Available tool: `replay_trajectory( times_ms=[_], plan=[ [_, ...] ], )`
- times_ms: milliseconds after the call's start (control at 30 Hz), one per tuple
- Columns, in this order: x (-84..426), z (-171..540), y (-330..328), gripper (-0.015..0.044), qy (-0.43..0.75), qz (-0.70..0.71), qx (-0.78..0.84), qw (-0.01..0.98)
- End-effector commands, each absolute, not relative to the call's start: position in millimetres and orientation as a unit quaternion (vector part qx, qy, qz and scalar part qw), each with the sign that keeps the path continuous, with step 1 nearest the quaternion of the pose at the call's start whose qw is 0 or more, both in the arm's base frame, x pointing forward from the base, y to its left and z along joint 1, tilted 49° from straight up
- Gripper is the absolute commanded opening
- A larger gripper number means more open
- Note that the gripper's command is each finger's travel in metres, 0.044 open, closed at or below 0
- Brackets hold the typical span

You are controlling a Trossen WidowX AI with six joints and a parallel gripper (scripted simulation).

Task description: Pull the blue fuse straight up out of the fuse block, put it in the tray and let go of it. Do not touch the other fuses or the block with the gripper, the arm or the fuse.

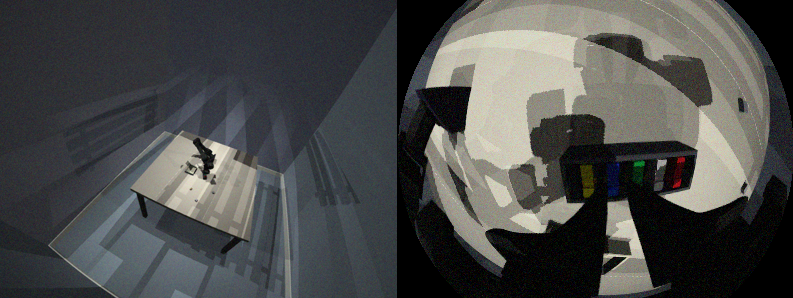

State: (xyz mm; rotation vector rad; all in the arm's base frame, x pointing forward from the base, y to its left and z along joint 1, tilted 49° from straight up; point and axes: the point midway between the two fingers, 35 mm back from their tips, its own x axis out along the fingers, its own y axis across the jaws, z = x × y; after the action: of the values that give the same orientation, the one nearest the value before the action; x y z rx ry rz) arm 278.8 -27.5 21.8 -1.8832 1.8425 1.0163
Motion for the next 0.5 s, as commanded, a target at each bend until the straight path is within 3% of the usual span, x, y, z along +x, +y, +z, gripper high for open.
replay_trajectory(
  times_ms=[0, 467],
  plan=[
    [277.9, 19.4, -30.5, 0.0074, 0.644, 0.355, -0.66, 0.154],
    [276.9, 13.9, -36.7, 0.0074, 0.644, 0.355, -0.66, 0.154]
  ],
)
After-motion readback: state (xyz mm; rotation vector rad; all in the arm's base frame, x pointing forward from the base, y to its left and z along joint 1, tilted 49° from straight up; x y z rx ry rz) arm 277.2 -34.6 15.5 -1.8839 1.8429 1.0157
